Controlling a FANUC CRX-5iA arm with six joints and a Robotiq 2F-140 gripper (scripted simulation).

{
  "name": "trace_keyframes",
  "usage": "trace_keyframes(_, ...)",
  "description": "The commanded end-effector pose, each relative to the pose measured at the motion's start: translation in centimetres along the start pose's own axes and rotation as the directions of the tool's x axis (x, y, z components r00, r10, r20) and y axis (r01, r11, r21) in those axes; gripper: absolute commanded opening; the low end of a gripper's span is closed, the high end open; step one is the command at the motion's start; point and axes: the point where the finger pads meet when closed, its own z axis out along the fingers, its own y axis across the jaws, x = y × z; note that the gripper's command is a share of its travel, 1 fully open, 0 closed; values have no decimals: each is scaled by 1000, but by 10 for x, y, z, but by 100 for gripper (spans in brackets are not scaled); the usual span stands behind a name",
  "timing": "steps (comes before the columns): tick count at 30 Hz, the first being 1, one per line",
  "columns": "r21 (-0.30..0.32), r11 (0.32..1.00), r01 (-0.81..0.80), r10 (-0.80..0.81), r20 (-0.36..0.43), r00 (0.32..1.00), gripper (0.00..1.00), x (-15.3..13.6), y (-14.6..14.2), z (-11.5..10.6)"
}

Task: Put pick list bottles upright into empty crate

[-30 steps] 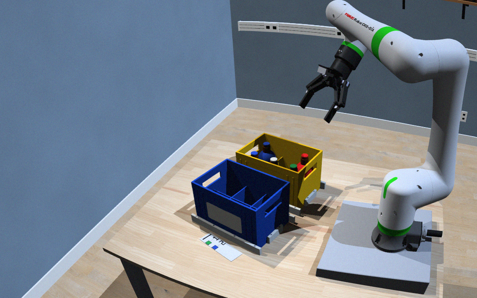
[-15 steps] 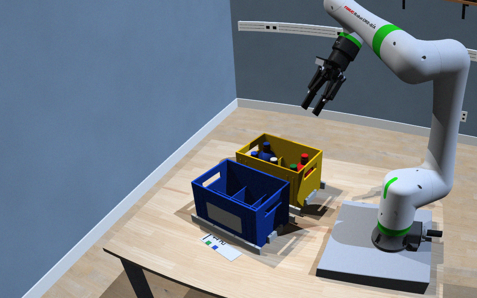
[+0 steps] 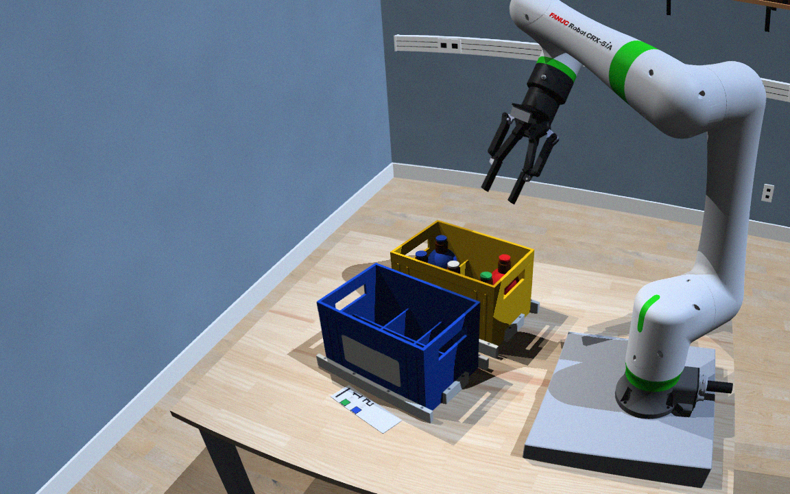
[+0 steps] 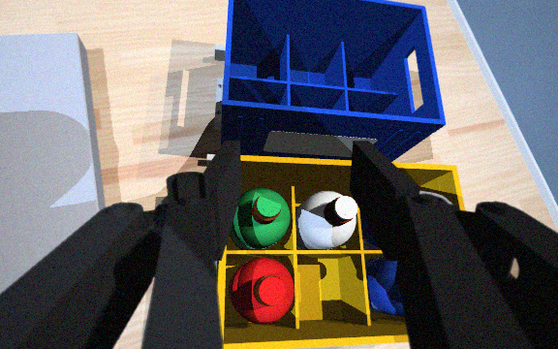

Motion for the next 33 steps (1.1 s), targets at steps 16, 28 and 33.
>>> trace_keyframes(16,134,844,519,-520,-31,853,44,35,7,40)
trace_keyframes(28,186,622,760,-757,-102,645,44,59,9,65)
trace_keyframes(33,200,485,852,-844,-147,515,44,71,9,77)
